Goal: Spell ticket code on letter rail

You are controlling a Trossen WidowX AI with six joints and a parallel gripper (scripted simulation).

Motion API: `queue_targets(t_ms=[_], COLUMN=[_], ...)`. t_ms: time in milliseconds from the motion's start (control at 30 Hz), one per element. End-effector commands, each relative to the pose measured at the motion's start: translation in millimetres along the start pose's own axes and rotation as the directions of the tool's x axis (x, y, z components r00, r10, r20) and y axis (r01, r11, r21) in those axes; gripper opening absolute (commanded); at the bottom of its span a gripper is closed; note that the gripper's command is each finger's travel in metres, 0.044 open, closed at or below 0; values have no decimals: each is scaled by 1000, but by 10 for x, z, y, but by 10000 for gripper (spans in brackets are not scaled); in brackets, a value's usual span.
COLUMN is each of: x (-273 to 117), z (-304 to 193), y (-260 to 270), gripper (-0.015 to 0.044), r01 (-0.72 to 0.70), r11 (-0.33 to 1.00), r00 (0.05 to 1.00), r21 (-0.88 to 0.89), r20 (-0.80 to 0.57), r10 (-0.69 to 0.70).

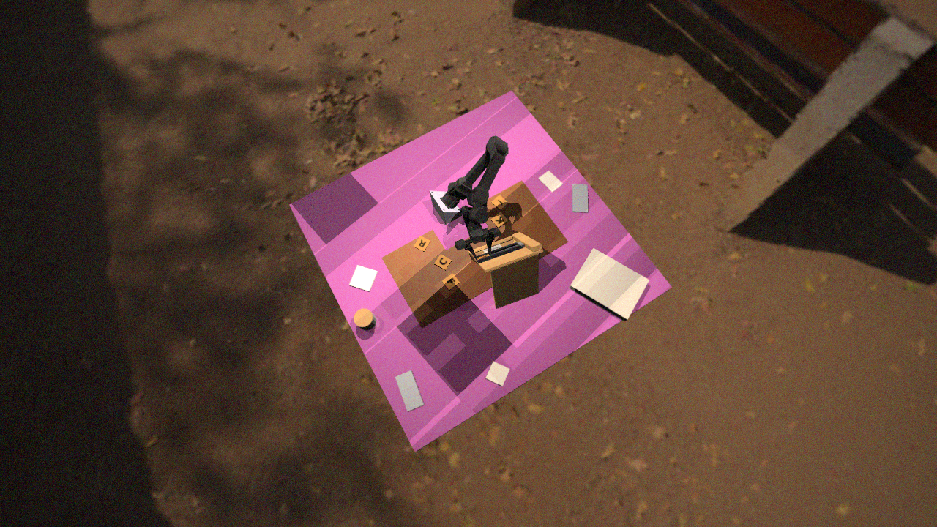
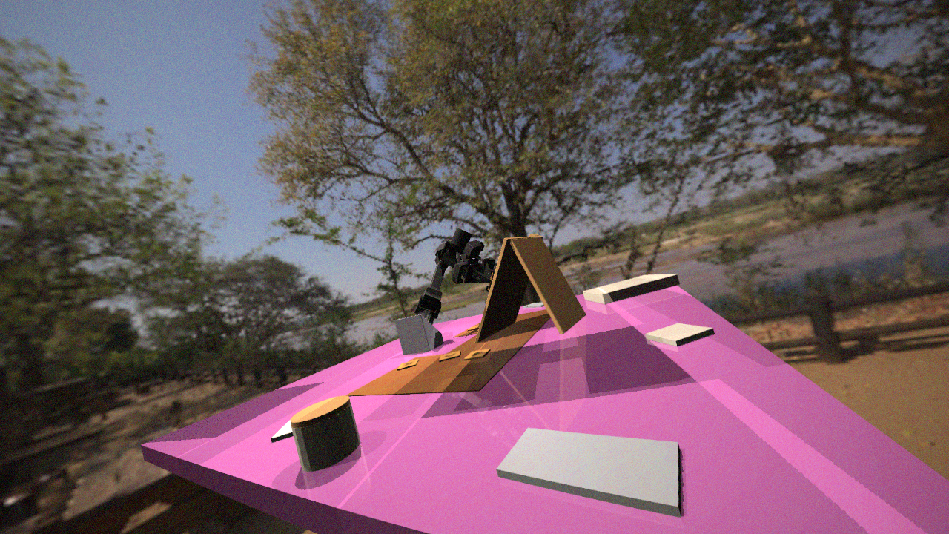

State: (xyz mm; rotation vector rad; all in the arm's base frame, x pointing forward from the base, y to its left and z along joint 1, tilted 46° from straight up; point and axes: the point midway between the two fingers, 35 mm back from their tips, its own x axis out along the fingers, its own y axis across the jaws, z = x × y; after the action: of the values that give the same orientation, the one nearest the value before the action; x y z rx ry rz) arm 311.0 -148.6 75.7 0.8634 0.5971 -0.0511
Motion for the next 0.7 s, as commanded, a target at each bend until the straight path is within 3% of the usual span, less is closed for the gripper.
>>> queue_targets(t_ms=[0,667], x=[-5,-7], z=[4,6], y=[33,175], gripper=[0,0], r01=[2,1], r11=[1000,1000], r00=[1000,1000], r21=[0,1], r20=[2,2], r10=[-2,-1])
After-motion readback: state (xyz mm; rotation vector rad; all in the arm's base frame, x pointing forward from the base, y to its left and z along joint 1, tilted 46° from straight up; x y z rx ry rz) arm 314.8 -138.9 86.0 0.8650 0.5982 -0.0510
